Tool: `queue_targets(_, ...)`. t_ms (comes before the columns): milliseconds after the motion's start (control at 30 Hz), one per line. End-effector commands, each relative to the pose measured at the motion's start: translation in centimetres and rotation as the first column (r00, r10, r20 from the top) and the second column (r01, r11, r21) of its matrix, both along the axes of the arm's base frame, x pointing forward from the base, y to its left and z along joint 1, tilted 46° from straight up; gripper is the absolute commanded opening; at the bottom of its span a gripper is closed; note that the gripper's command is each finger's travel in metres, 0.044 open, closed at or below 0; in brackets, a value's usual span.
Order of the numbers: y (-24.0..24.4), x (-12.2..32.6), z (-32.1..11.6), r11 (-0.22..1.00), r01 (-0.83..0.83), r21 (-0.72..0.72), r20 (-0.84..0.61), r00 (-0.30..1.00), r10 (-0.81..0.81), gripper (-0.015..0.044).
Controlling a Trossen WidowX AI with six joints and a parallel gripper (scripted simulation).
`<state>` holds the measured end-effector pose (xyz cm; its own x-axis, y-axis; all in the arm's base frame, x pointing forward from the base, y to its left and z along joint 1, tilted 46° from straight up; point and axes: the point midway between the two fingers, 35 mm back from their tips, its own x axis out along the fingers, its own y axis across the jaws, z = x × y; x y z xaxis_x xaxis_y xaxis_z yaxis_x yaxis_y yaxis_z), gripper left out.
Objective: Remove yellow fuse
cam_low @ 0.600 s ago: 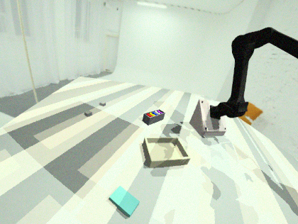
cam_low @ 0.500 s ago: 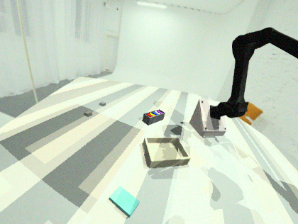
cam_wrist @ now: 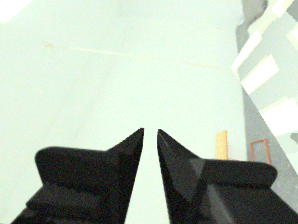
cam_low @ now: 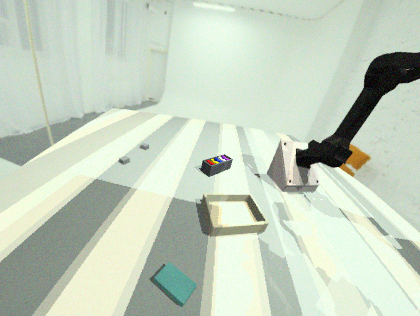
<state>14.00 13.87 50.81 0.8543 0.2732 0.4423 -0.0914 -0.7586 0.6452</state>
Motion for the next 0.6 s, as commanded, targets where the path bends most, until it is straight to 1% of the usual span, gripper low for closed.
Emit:
queue_targets(0,3.1,1.3,-1.1,0.979,0.058,-0.195,0.053,0.997,-0.049,0.0068)
queue_targets(67,4.6,2.2,-1.8,0.951,0.088,-0.296,0.08,0.995,-0.068,0.0068)
queue_targets(133,6.7,3.8,-3.1,0.891,0.126,-0.436,0.111,0.99,-0.085,0.0068)
queue_targets(233,9.2,6.6,-5.7,0.765,0.161,-0.624,0.138,0.986,-0.095,0.0068)
queue_targets(333,10.9,9.8,-9.0,0.607,0.163,-0.778,0.137,0.986,-0.09,0.0068)
queue_targets(367,11.3,10.9,-10.3,0.55,0.156,-0.821,0.13,0.988,-0.086,0.0068)
queue_targets(467,10.8,14.0,-12.6,0.46,0.156,-0.874,0.118,0.987,-0.111,0.0068)
queue_targets(567,10.6,16.3,-15.3,0.352,0.118,-0.929,0.084,0.99,-0.109,0.0068)
